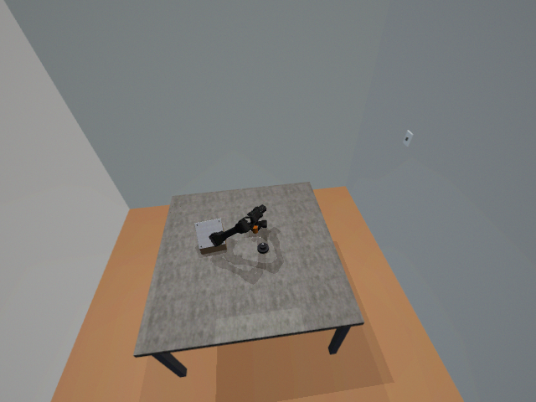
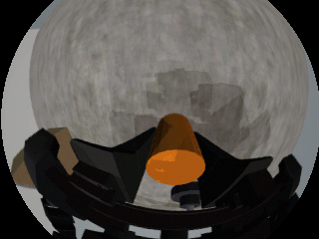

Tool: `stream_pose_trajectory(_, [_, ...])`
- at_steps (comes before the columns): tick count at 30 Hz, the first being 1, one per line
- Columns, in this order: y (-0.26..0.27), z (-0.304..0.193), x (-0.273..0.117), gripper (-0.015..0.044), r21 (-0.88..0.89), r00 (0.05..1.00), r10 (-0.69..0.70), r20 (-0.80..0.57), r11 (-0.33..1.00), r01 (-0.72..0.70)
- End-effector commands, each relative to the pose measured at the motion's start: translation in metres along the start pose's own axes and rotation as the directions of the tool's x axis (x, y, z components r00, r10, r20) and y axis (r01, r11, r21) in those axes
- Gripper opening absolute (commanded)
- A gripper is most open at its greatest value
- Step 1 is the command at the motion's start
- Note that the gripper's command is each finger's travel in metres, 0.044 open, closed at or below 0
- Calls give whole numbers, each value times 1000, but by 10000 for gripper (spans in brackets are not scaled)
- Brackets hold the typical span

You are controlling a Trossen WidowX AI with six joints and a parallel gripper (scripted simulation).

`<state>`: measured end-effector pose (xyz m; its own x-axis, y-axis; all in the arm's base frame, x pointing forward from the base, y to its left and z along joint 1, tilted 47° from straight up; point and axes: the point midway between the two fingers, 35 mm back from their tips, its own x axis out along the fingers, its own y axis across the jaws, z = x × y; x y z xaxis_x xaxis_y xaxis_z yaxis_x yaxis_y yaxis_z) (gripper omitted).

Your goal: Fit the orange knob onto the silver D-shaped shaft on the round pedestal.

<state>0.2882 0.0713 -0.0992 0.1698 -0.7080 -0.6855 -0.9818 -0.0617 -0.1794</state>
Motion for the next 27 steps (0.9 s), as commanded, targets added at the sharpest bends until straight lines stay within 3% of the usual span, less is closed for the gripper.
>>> stream_pose_trajectory(1, [0,0,5,0,-6,1000,-8,-3,1000,8])
stream_pose_trajectory(4, [1,0,5,0,-6,1000,-8,-3,1000,8])
stream_pose_trajectory(13, [1,0,4,236,-2,1000,-2,0,1000,2])
stream_pose_trajectory(27, [1,0,4,240,-2,1000,-2,0,1000,2])
